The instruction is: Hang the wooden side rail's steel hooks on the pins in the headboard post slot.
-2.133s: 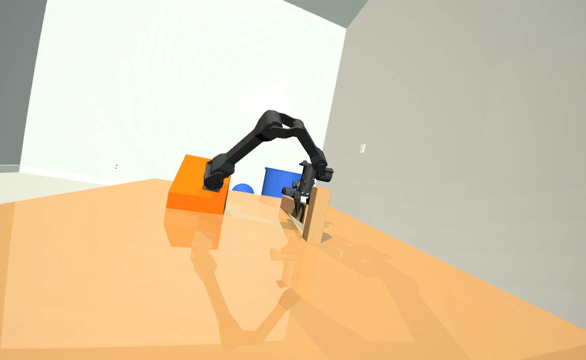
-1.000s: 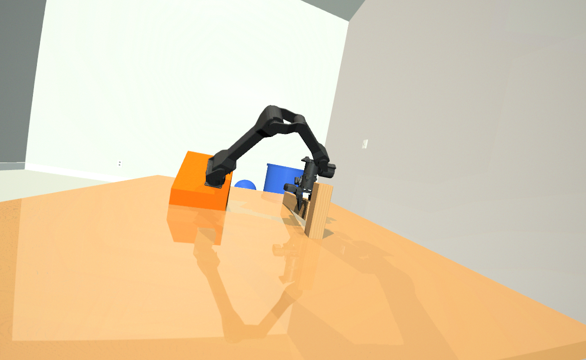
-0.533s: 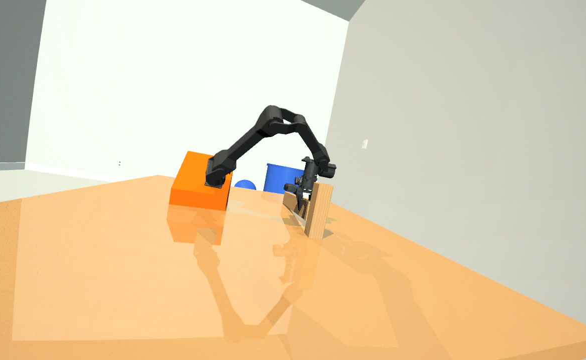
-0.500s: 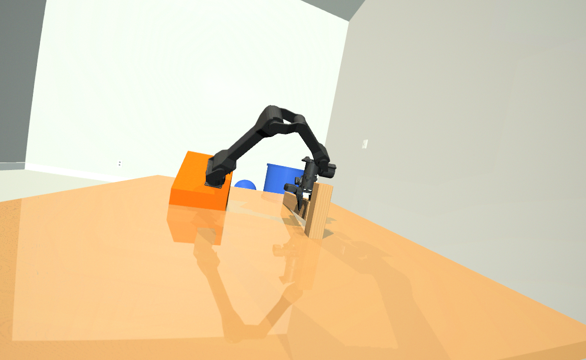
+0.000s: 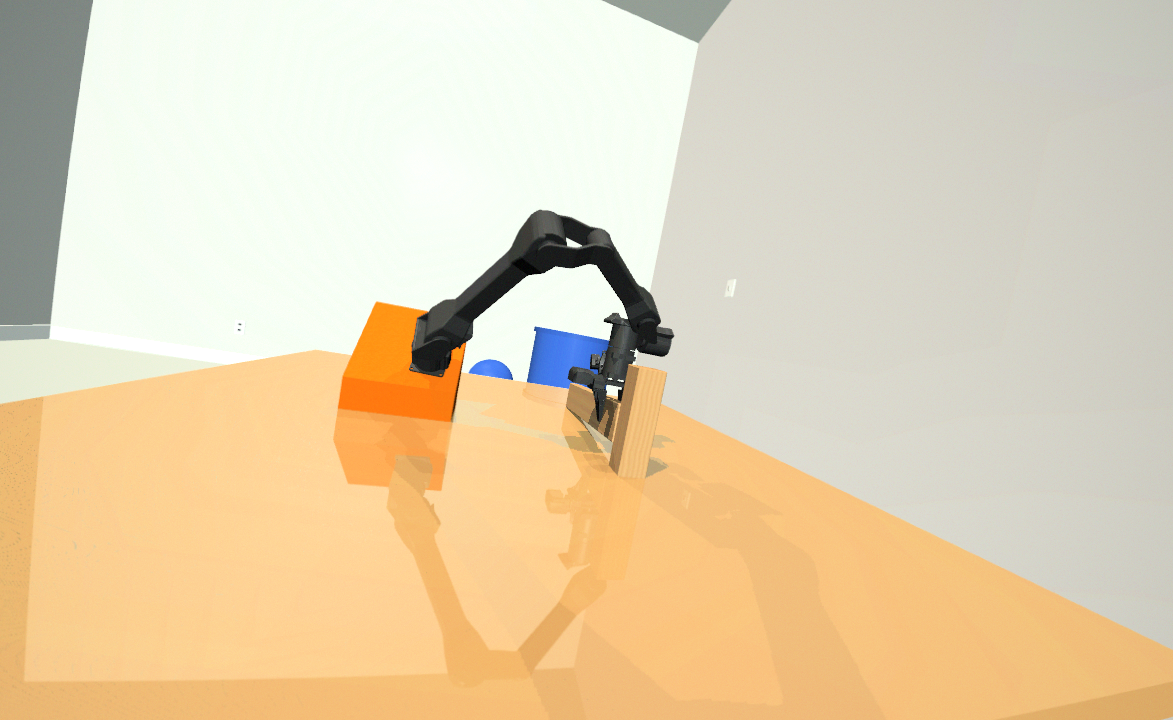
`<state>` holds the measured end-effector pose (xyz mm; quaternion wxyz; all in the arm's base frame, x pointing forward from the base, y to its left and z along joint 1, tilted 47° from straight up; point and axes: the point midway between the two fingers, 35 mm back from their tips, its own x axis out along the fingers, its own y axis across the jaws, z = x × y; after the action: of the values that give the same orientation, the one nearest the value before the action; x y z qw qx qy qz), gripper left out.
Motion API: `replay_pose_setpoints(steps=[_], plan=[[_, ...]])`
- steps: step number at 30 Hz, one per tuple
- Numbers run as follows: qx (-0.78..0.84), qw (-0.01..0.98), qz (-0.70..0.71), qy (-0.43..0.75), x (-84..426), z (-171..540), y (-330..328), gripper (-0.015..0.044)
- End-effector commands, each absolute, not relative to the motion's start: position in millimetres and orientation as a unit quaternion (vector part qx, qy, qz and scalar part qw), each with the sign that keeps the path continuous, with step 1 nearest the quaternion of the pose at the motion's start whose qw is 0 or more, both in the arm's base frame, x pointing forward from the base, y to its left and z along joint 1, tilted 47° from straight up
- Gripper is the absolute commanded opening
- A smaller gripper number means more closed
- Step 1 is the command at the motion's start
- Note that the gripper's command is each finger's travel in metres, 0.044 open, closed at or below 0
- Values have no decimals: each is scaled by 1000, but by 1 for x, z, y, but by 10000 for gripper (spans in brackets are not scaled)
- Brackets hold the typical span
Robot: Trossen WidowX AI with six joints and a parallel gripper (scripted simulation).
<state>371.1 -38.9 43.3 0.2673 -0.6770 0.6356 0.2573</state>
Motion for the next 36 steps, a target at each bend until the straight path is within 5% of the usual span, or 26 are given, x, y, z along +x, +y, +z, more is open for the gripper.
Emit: replay_pose_setpoints(steps=[1, 36], plan=[[-681, 267, 257, 631, 373, 46, -36, 0], [-681, 267, 257, 631, 373, 48, -39, 0]])
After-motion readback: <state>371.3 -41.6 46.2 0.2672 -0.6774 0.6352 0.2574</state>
